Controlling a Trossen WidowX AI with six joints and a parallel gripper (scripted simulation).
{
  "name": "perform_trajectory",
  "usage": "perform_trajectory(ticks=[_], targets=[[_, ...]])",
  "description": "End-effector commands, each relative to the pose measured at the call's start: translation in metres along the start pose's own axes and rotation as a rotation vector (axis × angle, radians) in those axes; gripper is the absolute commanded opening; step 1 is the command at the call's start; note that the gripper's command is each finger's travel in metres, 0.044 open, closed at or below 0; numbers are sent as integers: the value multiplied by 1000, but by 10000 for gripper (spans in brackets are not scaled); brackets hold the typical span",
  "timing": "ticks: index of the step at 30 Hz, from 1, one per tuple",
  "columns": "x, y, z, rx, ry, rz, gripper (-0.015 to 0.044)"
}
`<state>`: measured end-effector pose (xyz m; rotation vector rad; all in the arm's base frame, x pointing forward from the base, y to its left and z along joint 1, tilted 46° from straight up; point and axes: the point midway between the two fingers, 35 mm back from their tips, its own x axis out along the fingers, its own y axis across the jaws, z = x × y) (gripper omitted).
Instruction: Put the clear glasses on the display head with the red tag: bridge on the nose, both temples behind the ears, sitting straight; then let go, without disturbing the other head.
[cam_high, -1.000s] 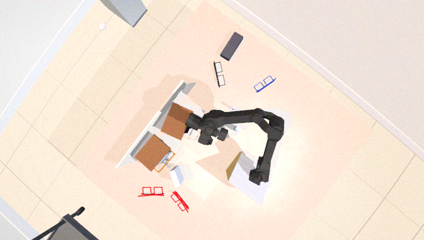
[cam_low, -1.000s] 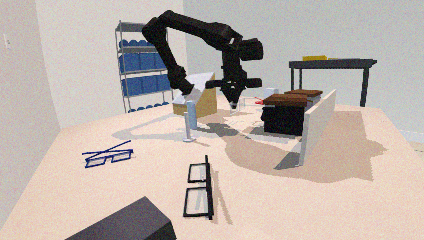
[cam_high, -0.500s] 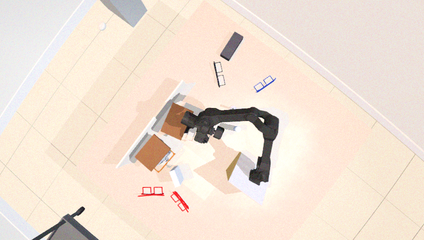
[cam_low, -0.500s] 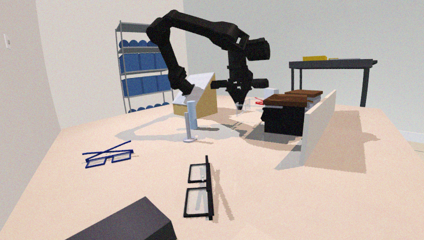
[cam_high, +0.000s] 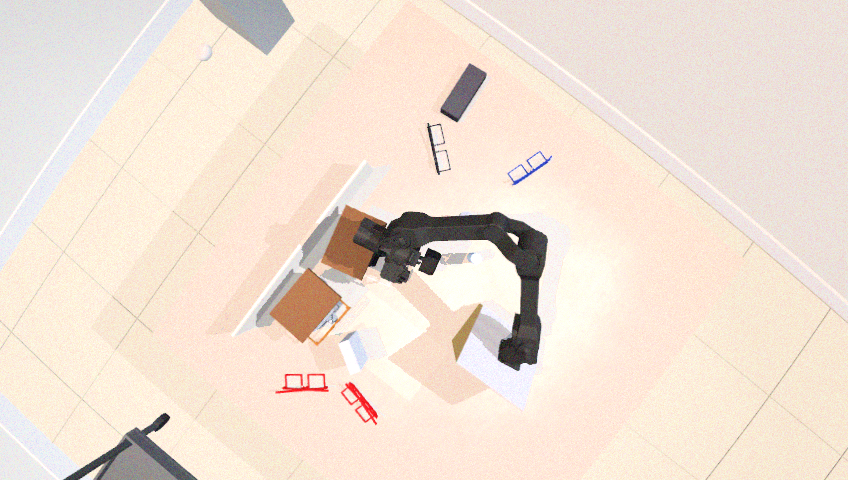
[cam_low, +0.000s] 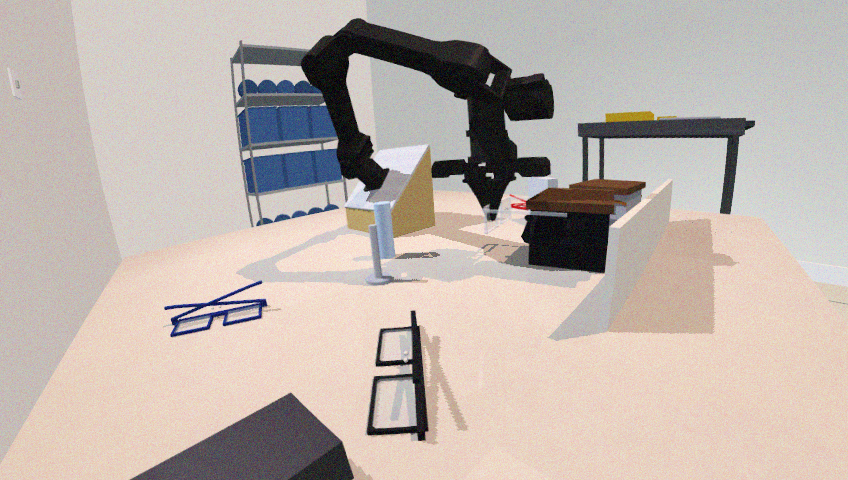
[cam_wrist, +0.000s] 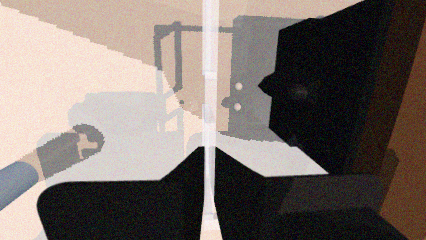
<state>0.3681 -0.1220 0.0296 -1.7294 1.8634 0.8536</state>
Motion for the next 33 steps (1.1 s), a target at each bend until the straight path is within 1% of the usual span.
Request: perform_trajectory(ticks=[1, 23, 33], targets=[[1, -5, 0, -3, 4, 4, 0], [1, -35, 0, -2, 4, 3, 0], [2, -38, 0, -2, 4, 3, 0]])
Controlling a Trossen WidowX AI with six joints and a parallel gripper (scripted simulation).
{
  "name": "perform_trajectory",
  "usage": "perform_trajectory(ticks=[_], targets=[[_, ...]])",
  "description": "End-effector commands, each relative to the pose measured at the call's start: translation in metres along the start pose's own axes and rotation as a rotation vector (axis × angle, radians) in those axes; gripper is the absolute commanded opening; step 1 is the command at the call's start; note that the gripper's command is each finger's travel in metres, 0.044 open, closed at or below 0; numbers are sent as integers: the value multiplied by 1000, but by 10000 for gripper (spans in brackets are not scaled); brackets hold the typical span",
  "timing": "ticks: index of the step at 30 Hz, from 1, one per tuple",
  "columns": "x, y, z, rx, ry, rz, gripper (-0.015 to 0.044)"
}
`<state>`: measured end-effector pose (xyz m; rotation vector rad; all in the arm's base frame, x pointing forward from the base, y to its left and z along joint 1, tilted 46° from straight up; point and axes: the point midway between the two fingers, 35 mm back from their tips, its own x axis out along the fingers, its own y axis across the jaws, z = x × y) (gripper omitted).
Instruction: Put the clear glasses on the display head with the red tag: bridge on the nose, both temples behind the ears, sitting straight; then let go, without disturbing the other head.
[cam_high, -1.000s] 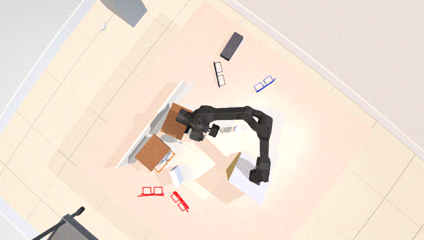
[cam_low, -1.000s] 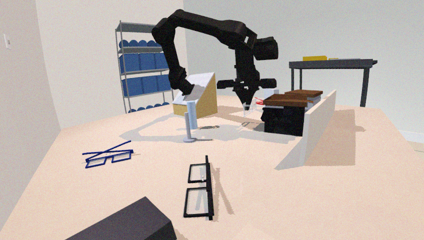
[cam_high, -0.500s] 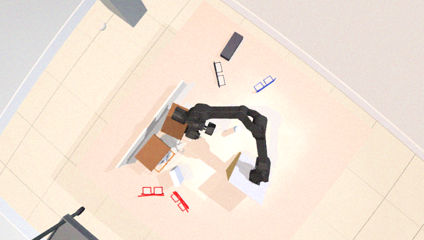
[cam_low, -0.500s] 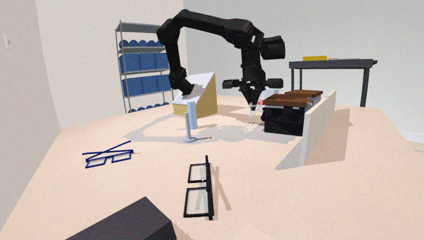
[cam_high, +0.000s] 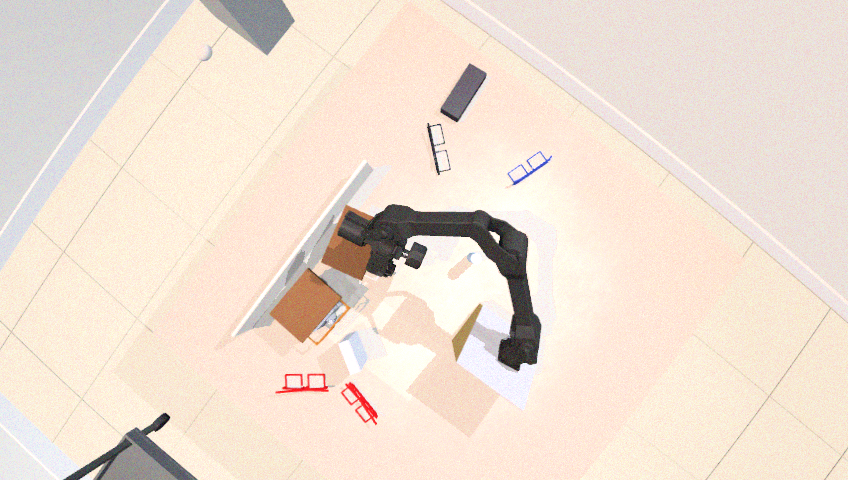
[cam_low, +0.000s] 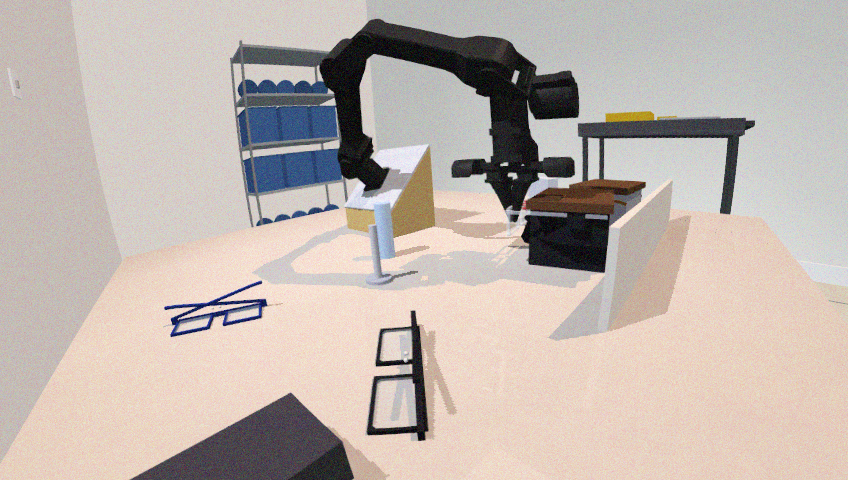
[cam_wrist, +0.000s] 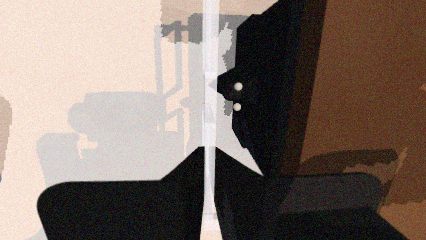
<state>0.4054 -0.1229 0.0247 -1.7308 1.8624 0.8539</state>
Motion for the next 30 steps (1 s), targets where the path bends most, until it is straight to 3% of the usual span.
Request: perform_trajectory(ticks=[1, 20, 24, 30], targets=[[2, 0, 0, -2, 3, 4, 0], [8, 0, 1, -1, 4, 4, 0], [7, 0, 1, 2, -1, 5, 105], [7, 0, 1, 2, -1, 5, 107]])
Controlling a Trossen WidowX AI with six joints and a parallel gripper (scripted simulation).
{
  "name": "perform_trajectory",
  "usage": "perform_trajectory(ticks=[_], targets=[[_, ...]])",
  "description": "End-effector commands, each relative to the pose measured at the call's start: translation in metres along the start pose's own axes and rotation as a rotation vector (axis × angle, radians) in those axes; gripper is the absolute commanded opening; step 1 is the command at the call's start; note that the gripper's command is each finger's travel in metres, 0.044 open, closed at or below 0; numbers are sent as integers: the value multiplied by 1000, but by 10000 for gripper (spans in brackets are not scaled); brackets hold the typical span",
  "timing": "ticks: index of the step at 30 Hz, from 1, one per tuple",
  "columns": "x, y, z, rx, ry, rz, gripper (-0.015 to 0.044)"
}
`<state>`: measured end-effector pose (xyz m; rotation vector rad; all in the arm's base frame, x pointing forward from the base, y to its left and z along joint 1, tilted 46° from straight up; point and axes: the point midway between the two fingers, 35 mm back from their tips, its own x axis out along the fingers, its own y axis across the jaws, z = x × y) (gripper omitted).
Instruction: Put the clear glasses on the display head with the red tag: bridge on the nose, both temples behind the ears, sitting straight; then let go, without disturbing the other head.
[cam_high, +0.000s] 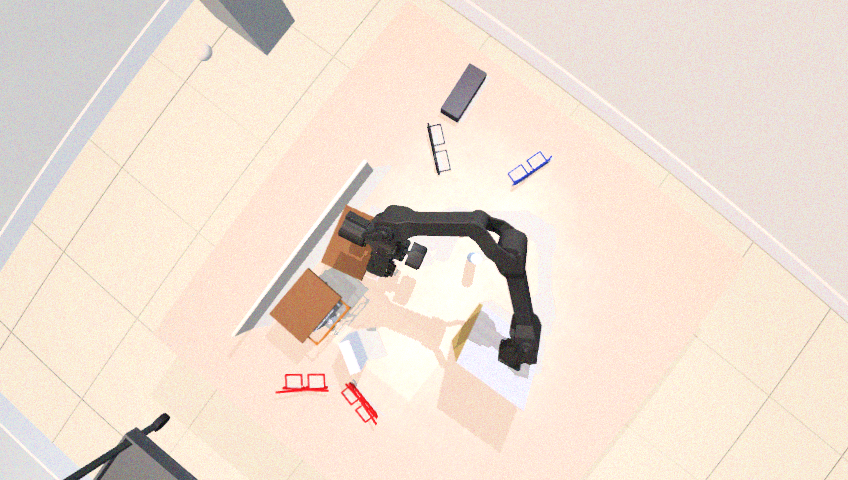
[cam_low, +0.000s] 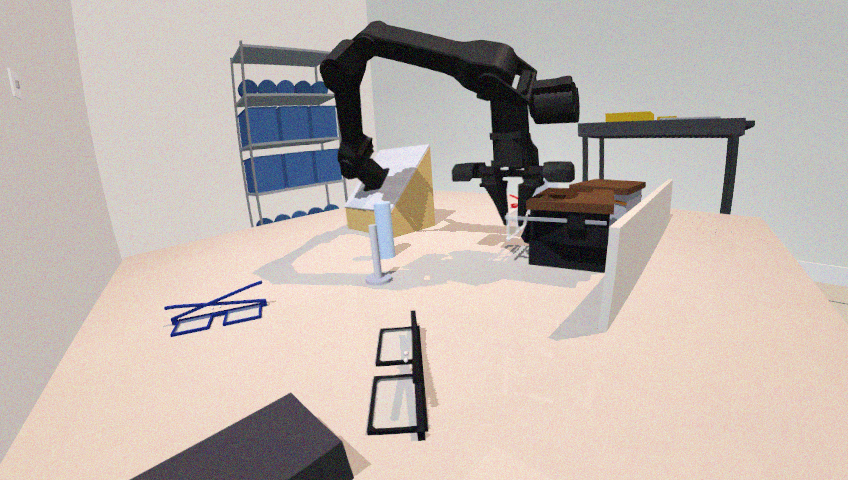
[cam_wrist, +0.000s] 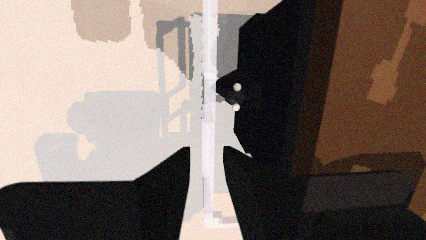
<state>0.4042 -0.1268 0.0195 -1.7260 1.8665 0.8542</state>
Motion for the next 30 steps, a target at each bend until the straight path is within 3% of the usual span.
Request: perform_trajectory(ticks=[1, 8, 28, 30], targets=[[0, 0, 0, 1, 0, 0, 107], [-34, 1, 0, -2, -1, 0, 107], [-51, 58, 1, -4, -2, 2, 107], [-49, 50, 0, -9, 2, 0, 160]])
